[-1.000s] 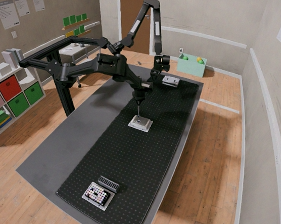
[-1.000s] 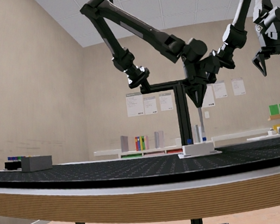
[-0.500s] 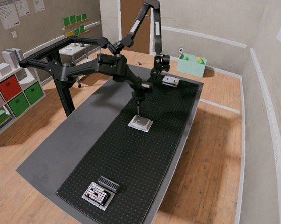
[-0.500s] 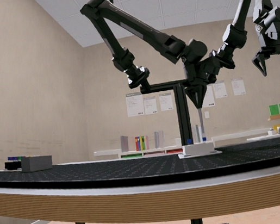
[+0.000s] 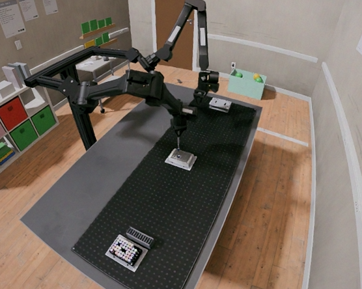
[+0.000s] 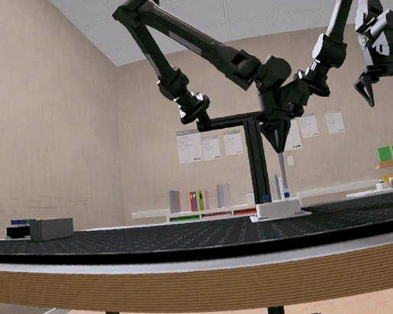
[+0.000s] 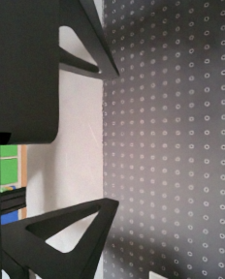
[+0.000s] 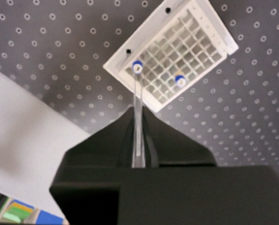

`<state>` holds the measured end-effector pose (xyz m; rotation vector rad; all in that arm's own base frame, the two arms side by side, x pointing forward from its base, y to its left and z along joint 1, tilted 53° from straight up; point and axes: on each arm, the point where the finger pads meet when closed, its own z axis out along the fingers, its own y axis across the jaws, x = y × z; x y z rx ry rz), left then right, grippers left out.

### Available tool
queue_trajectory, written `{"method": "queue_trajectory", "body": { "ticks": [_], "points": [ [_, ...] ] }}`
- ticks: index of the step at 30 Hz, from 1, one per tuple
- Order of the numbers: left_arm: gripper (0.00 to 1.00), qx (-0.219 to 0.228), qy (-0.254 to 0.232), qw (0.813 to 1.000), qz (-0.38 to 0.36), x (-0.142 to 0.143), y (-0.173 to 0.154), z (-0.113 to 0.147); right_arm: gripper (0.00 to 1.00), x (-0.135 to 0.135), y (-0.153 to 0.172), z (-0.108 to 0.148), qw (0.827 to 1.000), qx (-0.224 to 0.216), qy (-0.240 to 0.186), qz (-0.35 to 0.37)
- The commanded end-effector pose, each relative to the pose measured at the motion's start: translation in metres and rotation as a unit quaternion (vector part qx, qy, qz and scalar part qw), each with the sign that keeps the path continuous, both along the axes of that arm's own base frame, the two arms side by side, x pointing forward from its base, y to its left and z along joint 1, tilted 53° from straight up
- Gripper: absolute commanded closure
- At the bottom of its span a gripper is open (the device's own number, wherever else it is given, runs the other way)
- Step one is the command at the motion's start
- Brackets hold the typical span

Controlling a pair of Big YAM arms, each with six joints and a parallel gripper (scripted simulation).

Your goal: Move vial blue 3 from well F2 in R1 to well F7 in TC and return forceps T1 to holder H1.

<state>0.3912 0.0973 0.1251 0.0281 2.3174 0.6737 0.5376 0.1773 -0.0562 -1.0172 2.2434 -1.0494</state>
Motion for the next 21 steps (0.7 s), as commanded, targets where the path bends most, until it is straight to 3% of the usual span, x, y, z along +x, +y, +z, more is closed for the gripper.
{"method": "queue_trajectory", "body": {
  "ticks": [1, 21],
  "points": [
    [0.00, 0.003, -0.006, 1.000, -0.003, 0.0019, 0.0001, 0.0035, 0.93, 0.0075, -0.0103, -0.0063, 1.000, -0.002, 0.003, -0.007],
    [0.00, 0.003, -0.006, 1.000, -0.003, 0.0019, 0.0001, 0.0035, 0.93, 0.0099, -0.0120, -0.0085, 1.000, -0.002, 0.003, -0.007]
  ]
}}
